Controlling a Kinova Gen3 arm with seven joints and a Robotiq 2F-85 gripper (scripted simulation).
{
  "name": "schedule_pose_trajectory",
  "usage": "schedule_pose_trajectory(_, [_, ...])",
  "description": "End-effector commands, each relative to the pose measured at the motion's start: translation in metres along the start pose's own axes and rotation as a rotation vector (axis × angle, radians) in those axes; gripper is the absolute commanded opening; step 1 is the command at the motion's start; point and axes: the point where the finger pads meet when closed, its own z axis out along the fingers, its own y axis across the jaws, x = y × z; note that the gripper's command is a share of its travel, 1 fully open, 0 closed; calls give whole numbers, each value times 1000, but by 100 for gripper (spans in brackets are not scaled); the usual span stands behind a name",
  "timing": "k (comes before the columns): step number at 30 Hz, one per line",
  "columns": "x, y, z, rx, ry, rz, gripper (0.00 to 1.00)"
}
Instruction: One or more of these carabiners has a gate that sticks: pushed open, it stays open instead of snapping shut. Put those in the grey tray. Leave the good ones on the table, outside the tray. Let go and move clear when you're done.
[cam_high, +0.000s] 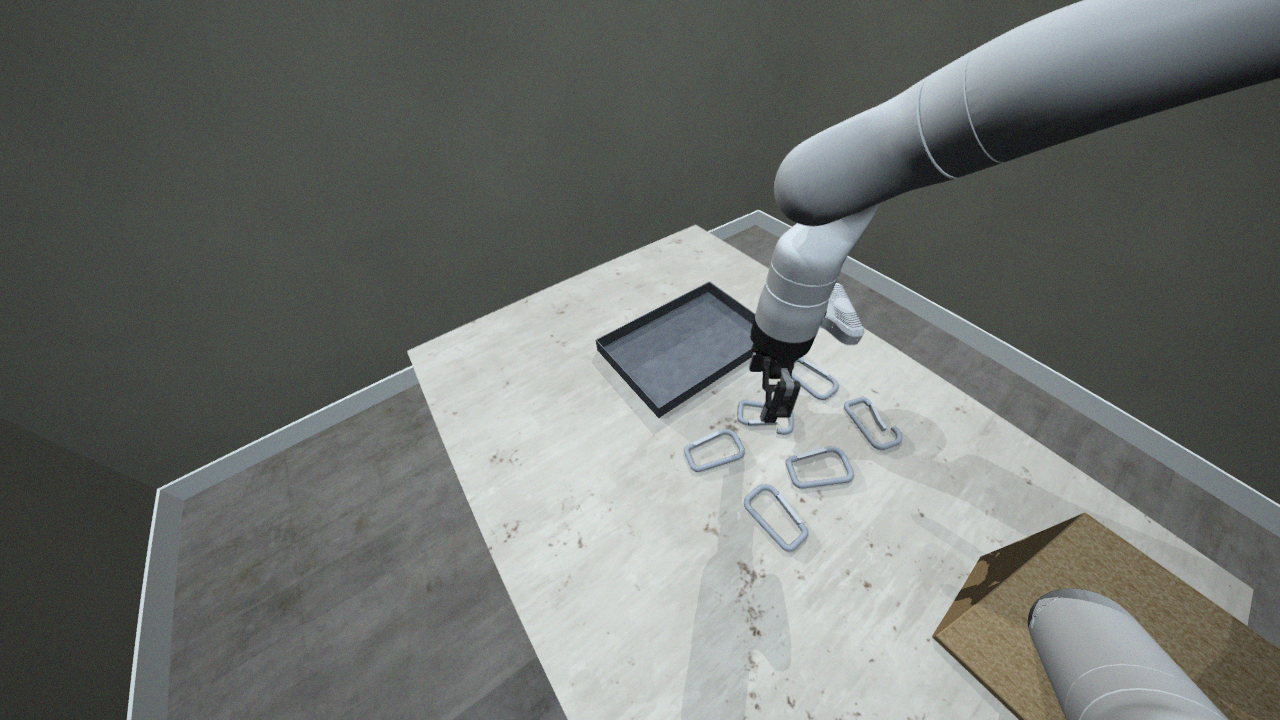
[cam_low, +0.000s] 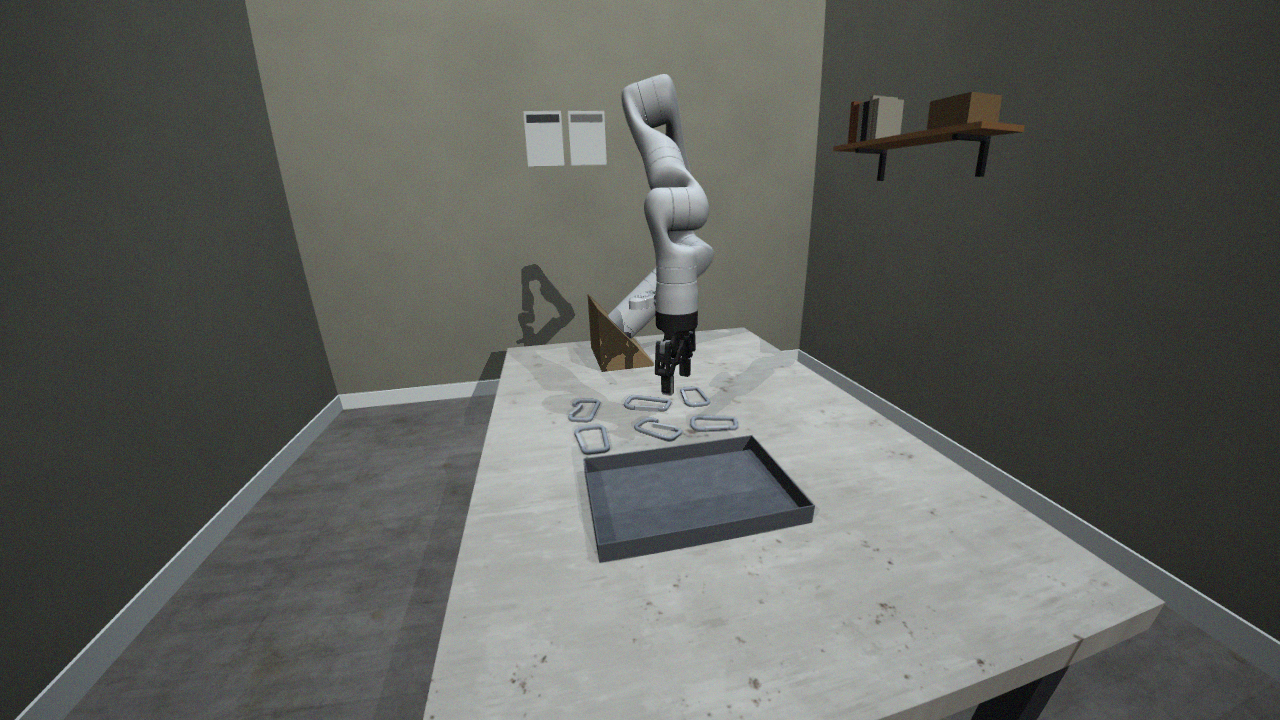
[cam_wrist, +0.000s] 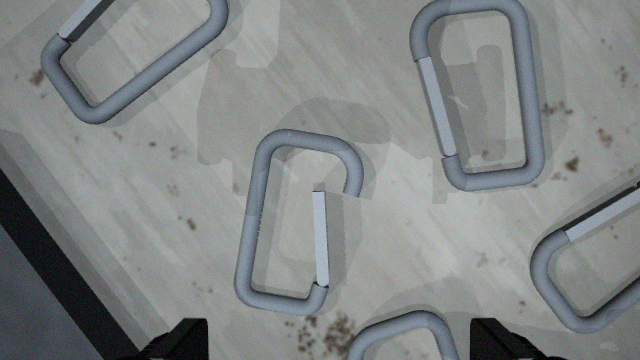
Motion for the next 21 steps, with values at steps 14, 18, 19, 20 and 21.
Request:
schedule_pose_trajectory(14, [-31, 20, -9, 5, 0, -150, 100])
schedule_pose_trajectory(18, [-31, 20, -9, 5, 0, -150, 100])
schedule_pose_trajectory(19, [-31, 20, -9, 5, 0, -150, 100])
schedule_pose_trajectory(20, [-62, 41, -16, 8, 0, -299, 100])
schedule_pose_trajectory(21, [-62, 41, -16, 8, 0, -299, 100])
